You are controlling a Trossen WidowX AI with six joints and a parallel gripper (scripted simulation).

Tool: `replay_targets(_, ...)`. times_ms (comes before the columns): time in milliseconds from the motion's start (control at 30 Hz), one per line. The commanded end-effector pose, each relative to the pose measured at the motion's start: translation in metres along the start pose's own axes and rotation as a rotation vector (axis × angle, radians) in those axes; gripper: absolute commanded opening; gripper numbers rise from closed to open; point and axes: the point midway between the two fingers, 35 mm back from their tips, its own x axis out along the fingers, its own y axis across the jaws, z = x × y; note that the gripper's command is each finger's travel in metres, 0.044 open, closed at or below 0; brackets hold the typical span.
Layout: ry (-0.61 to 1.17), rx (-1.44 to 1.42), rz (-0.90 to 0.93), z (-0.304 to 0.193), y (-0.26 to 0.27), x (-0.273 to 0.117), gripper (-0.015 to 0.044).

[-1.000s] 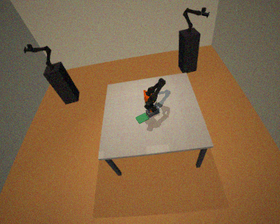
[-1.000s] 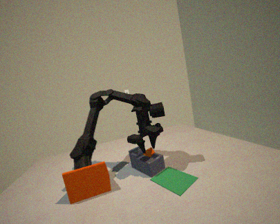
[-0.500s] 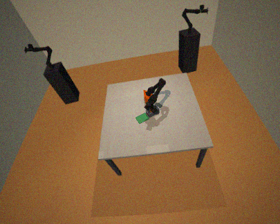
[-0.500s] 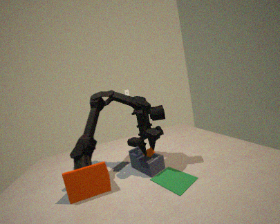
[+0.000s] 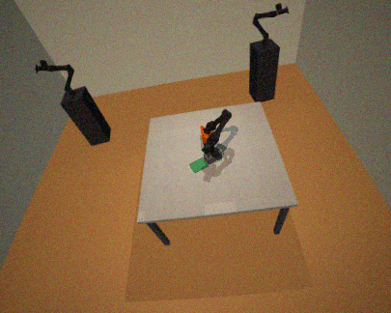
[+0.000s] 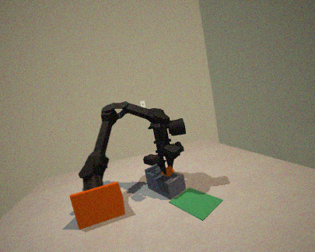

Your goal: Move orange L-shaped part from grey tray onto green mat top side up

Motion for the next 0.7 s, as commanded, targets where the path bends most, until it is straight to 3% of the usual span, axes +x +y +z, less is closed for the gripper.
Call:
replay_targets(0,0.000,-0.001,0.000,0.000,0.000,0.000,0.0000)
replay_targets(667,0.005,0.006,-0.001,0.000,-0.001,-0.025,0.0000)
